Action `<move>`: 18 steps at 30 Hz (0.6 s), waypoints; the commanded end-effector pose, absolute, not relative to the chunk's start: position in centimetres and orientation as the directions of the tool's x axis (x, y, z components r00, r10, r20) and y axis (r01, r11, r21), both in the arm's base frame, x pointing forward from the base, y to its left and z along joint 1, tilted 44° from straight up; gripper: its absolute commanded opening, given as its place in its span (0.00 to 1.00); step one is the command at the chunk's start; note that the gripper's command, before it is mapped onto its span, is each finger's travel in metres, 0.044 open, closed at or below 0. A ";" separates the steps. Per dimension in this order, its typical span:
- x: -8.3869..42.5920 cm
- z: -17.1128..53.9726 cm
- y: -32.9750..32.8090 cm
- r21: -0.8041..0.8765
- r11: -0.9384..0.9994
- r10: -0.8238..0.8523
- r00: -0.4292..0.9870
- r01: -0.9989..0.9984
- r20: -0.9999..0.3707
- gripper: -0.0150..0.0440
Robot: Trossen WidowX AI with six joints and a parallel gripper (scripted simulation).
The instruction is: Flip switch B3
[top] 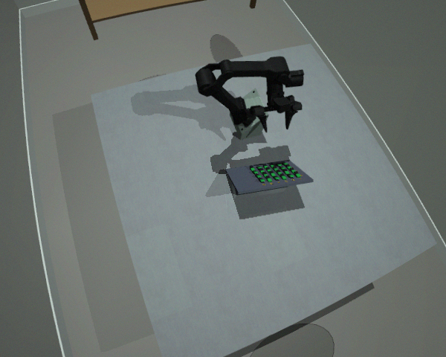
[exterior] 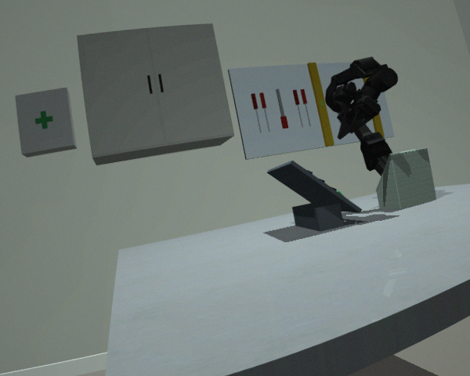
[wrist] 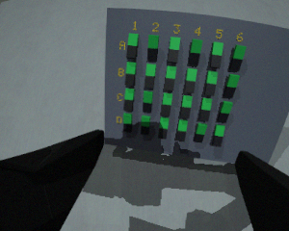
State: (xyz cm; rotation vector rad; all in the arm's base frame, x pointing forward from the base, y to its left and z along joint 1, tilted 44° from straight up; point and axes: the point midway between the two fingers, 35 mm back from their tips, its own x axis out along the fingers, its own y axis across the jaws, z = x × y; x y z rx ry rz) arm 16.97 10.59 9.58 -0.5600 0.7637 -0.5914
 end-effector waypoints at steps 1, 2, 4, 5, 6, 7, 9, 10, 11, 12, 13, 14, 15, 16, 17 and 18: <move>17.1 9.5 10.5 -0.654 0.702 -0.668 0.579 0.282 -0.467 0.89; 17.5 9.1 10.3 -0.654 0.704 -0.666 0.577 0.278 -0.472 0.84; 19.0 7.8 9.3 -0.653 0.709 -0.662 0.572 0.267 -0.485 0.75; 19.8 7.2 8.6 -0.654 0.709 -0.662 0.570 0.264 -0.487 0.71; 20.6 6.6 7.9 -0.656 0.707 -0.663 0.569 0.264 -0.486 0.67; 21.3 6.2 7.2 -0.659 0.703 -0.667 0.568 0.266 -0.482 0.62; 22.7 5.5 5.5 -0.670 0.689 -0.681 0.564 0.278 -0.466 0.53; 23.2 5.3 4.7 -0.676 0.680 -0.689 0.562 0.284 -0.457 0.49; 23.4 5.1 4.2 -0.680 0.674 -0.695 0.560 0.289 -0.451 0.44; 23.5 5.1 4.1 -0.681 0.672 -0.697 0.560 0.291 -0.448 0.40; 23.5 5.1 4.1 -0.681 0.672 -0.697 0.560 0.291 -0.448 0.35; 23.5 5.1 4.1 -0.681 0.672 -0.697 0.560 0.291 -0.448 0.31; 23.5 5.1 4.1 -0.681 0.672 -0.697 0.560 0.291 -0.448 0.26; 23.5 5.1 4.1 -0.681 0.672 -0.697 0.560 0.291 -0.448 0.25; 23.5 5.1 4.1 -0.681 0.672 -0.697 0.560 0.291 -0.448 0.25; 23.5 5.1 4.1 -0.681 0.672 -0.697 0.560 0.291 -0.448 0.25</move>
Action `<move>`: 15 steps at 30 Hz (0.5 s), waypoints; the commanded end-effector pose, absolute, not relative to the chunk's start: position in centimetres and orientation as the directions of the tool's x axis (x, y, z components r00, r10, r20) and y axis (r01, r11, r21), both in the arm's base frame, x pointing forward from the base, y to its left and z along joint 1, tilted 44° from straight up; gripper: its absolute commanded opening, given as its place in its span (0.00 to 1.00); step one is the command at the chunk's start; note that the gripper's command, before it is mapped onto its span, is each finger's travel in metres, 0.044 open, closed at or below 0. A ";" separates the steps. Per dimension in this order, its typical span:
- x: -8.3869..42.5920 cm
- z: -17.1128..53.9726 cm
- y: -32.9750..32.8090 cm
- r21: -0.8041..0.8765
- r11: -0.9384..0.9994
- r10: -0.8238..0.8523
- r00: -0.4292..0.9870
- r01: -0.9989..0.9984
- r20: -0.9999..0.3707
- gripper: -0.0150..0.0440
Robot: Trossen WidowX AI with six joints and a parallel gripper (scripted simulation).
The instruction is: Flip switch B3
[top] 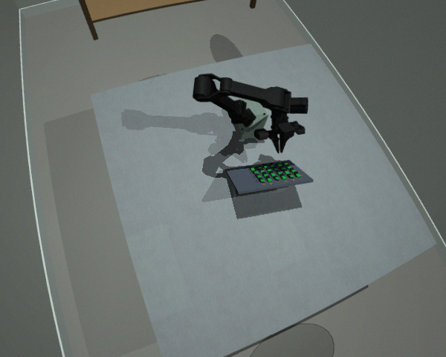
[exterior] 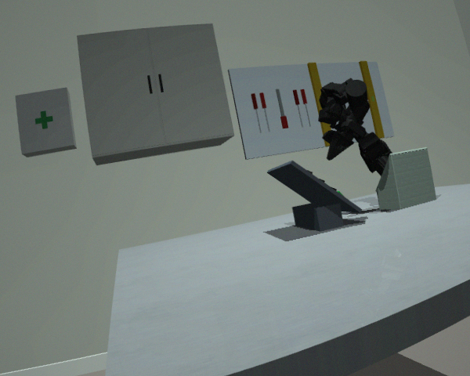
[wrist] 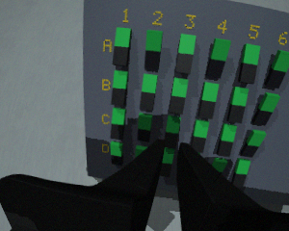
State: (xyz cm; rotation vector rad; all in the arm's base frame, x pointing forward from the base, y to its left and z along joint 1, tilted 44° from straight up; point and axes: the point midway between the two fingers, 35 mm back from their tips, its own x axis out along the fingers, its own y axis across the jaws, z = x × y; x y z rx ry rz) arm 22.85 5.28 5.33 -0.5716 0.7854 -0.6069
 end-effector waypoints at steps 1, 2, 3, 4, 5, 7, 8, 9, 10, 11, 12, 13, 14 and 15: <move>23.5 5.1 4.1 -0.681 0.672 -0.697 0.560 0.291 -0.448 0.25; 23.5 5.1 4.1 -0.681 0.672 -0.697 0.560 0.291 -0.448 0.25; 23.6 5.0 4.0 -0.681 0.672 -0.696 0.560 0.290 -0.449 0.25; 23.8 4.8 3.8 -0.680 0.674 -0.695 0.562 0.289 -0.449 0.25; 24.1 4.5 3.4 -0.679 0.675 -0.692 0.565 0.288 -0.449 0.25; 24.9 3.8 2.4 -0.679 0.675 -0.690 0.574 0.288 -0.441 0.25; 25.2 3.6 1.9 -0.681 0.673 -0.690 0.578 0.290 -0.436 0.25; 25.4 3.6 1.7 -0.682 0.671 -0.691 0.580 0.291 -0.433 0.25; 25.4 3.5 1.6 -0.682 0.671 -0.691 0.580 0.292 -0.431 0.25; 25.4 3.5 1.6 -0.682 0.671 -0.691 0.580 0.292 -0.431 0.25; 25.4 3.5 1.6 -0.682 0.671 -0.691 0.580 0.292 -0.431 0.25; 25.4 3.5 1.6 -0.682 0.671 -0.691 0.580 0.292 -0.431 0.25; 25.4 3.5 1.6 -0.682 0.671 -0.691 0.580 0.292 -0.431 0.25; 25.4 3.5 1.6 -0.682 0.671 -0.691 0.580 0.292 -0.431 0.25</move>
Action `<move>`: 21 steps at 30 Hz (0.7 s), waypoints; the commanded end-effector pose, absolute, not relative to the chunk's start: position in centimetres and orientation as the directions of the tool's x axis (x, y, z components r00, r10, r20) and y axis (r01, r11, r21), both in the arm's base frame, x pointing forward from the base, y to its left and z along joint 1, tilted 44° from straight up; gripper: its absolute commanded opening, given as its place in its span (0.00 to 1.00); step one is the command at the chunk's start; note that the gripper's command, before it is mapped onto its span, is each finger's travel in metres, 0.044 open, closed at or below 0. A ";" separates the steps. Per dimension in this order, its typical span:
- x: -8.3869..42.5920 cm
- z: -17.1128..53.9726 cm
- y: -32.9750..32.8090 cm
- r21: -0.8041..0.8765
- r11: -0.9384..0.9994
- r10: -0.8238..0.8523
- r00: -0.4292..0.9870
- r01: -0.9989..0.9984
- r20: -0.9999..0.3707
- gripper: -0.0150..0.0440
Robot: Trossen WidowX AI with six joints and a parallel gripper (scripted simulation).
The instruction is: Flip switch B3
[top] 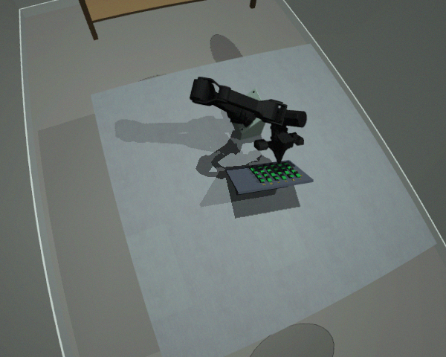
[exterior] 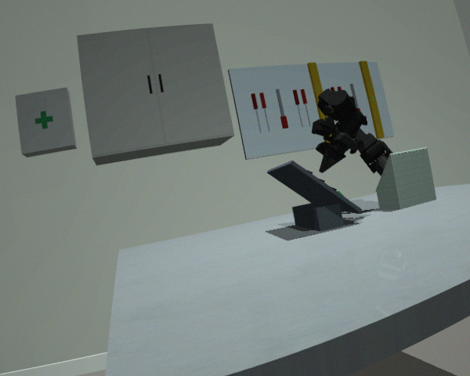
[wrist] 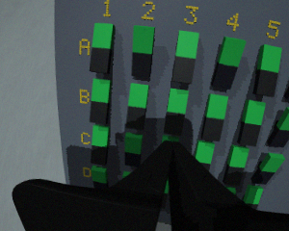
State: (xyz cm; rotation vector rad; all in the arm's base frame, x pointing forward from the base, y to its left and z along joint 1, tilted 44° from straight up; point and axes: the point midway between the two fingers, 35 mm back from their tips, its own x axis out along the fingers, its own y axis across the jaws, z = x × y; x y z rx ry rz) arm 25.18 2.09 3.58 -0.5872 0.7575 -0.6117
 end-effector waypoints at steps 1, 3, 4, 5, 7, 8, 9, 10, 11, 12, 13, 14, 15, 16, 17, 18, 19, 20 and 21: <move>25.4 3.5 1.6 -0.682 0.671 -0.691 0.580 0.292 -0.431 0.25; 25.5 3.5 1.5 -0.682 0.671 -0.691 0.580 0.292 -0.431 0.25; 25.6 3.4 1.4 -0.682 0.671 -0.691 0.580 0.292 -0.431 0.25; 25.7 3.3 1.2 -0.682 0.670 -0.691 0.581 0.292 -0.430 0.25; 25.9 3.2 0.9 -0.683 0.669 -0.692 0.581 0.293 -0.429 0.25; 26.0 3.2 0.9 -0.683 0.669 -0.692 0.581 0.293 -0.429 0.25; 26.0 3.2 0.8 -0.683 0.669 -0.692 0.581 0.293 -0.429 0.25; 26.0 3.1 0.8 -0.683 0.669 -0.692 0.581 0.293 -0.429 0.25; 26.1 3.1 0.8 -0.683 0.670 -0.692 0.581 0.293 -0.429 0.25; 26.1 3.0 0.7 -0.683 0.670 -0.692 0.581 0.293 -0.430 0.25; 26.2 3.0 0.6 -0.683 0.670 -0.691 0.581 0.292 -0.430 0.25; 26.3 2.9 0.5 -0.682 0.670 -0.691 0.581 0.292 -0.430 0.25; 26.3 2.8 0.4 -0.682 0.670 -0.691 0.581 0.292 -0.430 0.25; 26.4 2.8 0.3 -0.682 0.670 -0.691 0.580 0.292 -0.430 0.25; 26.5 2.7 0.2 -0.682 0.670 -0.691 0.580 0.292 -0.430 0.25; 26.6 2.6 0.1 -0.682 0.670 -0.691 0.581 0.292 -0.430 0.25; 26.7 2.6 0.0 -0.682 0.670 -0.691 0.581 0.292 -0.430 0.25; 26.7 2.5 -0.1 -0.682 0.670 -0.691 0.581 0.292 -0.430 0.25; 26.8 2.5 -0.1 -0.682 0.670 -0.691 0.581 0.292 -0.430 0.25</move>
